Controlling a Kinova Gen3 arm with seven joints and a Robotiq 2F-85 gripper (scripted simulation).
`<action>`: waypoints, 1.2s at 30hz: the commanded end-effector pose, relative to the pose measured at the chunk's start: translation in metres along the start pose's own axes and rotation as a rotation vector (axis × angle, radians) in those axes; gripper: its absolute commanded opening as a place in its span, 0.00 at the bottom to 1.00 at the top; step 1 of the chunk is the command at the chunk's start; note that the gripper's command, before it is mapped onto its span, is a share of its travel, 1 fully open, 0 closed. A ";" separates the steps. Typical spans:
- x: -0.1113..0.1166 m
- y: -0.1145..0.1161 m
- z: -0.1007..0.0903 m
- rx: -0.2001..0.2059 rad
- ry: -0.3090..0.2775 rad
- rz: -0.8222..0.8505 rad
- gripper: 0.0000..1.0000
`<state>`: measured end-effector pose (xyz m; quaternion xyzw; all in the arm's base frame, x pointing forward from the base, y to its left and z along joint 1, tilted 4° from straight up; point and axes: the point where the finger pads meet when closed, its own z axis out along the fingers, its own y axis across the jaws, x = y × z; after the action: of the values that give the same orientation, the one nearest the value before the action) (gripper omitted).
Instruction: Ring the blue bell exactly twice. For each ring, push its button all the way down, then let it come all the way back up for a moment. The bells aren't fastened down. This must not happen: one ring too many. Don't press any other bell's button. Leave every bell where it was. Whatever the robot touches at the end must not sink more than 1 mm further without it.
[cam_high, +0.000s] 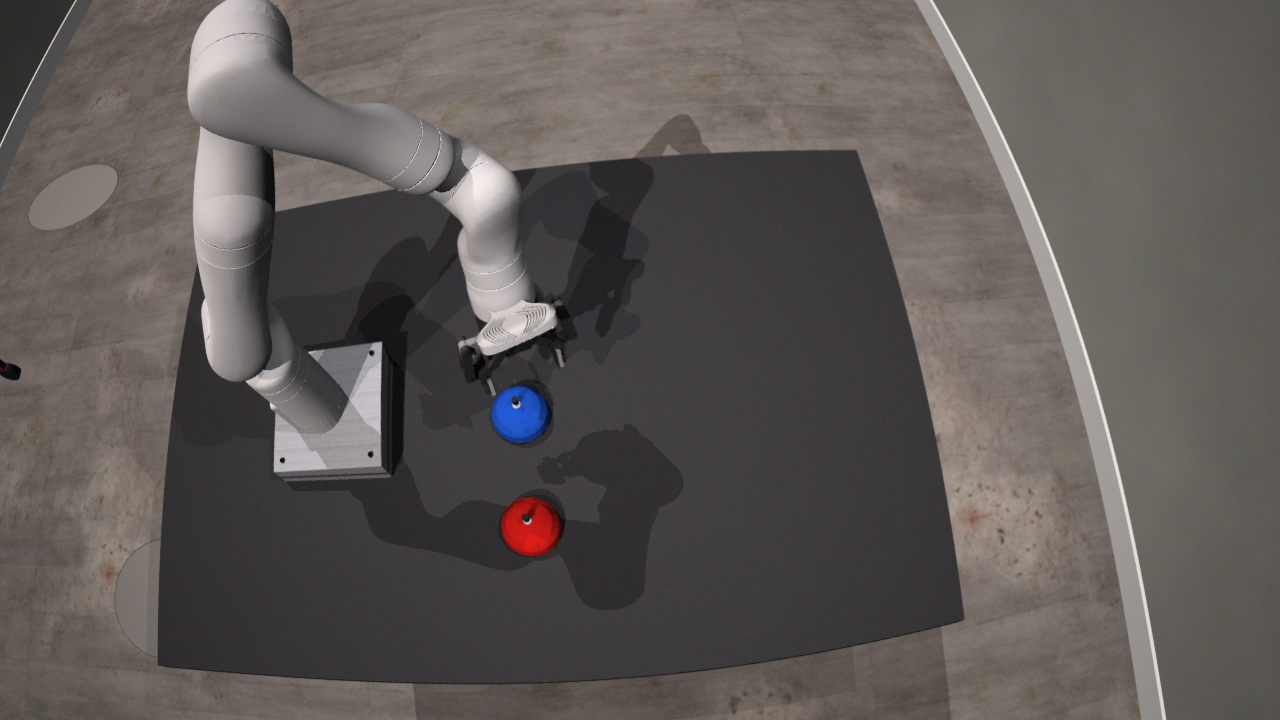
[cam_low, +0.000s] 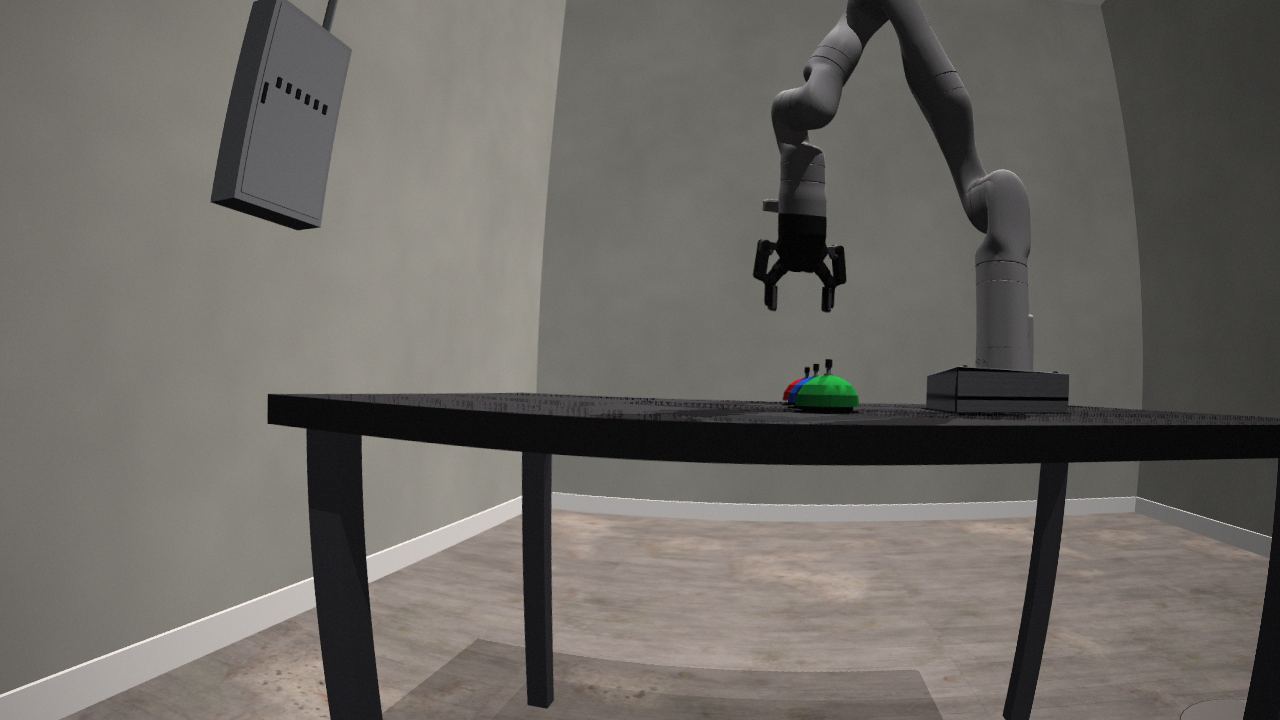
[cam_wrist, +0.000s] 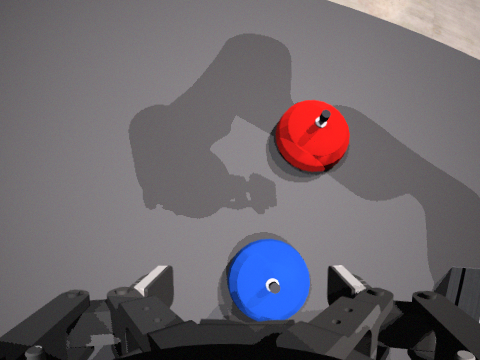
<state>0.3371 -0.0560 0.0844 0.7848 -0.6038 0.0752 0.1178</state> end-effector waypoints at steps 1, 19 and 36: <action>0.001 0.003 0.000 -0.001 -0.015 0.022 1.00; -0.002 0.009 0.000 -0.004 -0.057 0.076 1.00; -0.005 0.013 -0.001 -0.005 -0.094 0.126 1.00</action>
<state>0.3232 -0.0523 0.0839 0.7504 -0.6536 0.0438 0.0877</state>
